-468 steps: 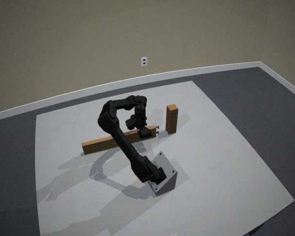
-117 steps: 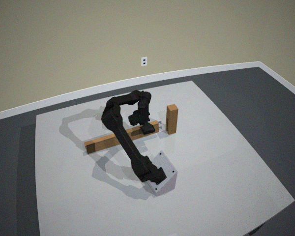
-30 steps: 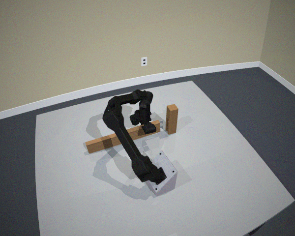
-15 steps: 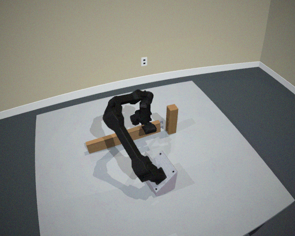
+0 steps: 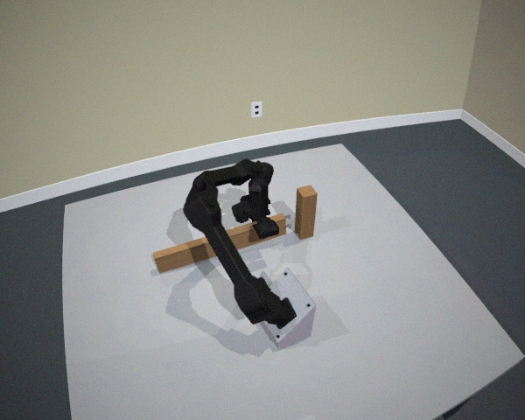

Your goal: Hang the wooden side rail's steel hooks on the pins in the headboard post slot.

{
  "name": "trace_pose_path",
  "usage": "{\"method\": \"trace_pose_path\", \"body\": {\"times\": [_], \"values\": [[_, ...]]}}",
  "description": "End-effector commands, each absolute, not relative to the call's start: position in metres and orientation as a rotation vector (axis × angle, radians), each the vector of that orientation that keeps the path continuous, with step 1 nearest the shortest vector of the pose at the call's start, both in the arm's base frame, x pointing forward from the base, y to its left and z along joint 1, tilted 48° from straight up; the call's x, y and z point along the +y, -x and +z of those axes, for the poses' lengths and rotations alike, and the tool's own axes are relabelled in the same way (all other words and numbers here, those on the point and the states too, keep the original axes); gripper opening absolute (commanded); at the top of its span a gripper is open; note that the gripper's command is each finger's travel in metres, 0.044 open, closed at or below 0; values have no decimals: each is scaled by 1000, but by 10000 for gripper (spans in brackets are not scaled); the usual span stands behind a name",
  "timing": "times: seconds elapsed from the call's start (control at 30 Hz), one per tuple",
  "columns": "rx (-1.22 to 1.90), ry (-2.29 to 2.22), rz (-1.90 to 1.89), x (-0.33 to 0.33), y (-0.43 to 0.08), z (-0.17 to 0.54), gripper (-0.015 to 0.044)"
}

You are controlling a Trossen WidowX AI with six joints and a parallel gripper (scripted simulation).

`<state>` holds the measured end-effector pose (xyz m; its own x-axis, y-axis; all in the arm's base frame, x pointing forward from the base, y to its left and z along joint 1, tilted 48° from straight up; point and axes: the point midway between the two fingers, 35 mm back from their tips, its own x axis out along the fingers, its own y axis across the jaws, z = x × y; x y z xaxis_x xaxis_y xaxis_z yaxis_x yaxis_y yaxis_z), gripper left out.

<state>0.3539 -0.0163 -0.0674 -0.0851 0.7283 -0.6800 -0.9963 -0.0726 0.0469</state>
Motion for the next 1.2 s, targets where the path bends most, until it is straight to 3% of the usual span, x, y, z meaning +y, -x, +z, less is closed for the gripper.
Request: {"method": "trace_pose_path", "body": {"times": [0.0,1.17], "values": [[610,582,1567,-21,-354,-67,0],[610,582,1567,-23,-353,-70,0]]}}
